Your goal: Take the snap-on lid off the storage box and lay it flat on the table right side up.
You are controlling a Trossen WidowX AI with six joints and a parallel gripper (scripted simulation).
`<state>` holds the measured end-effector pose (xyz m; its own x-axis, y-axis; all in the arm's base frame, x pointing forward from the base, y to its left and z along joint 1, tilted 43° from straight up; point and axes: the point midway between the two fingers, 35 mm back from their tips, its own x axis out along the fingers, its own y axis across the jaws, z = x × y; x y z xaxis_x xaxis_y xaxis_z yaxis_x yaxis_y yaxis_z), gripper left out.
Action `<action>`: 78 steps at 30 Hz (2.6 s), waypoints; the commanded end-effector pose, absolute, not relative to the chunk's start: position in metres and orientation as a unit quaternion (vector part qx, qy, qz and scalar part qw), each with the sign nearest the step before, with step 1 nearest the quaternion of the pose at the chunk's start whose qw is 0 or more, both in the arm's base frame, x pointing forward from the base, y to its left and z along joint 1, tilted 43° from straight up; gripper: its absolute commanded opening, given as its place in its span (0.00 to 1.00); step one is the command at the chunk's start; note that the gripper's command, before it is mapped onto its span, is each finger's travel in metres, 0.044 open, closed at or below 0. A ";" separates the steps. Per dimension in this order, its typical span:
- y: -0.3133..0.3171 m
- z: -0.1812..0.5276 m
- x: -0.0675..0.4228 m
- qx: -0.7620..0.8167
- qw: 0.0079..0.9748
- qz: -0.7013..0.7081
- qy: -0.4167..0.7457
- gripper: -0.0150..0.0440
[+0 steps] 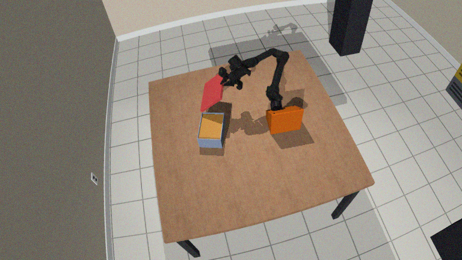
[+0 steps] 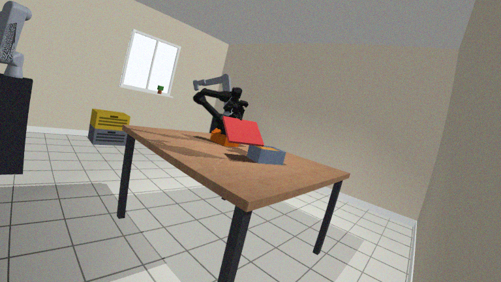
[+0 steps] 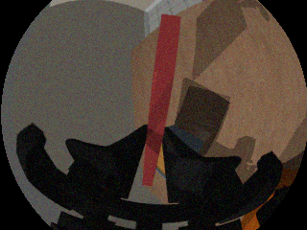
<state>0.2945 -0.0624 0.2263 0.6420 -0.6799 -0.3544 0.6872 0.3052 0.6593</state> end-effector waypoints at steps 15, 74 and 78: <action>-0.082 0.253 0.280 0.414 0.809 -0.416 0.002 0.25; -0.133 0.270 0.250 0.413 0.810 -0.415 0.000 0.25; -0.136 0.267 0.250 0.413 0.810 -0.415 0.000 0.25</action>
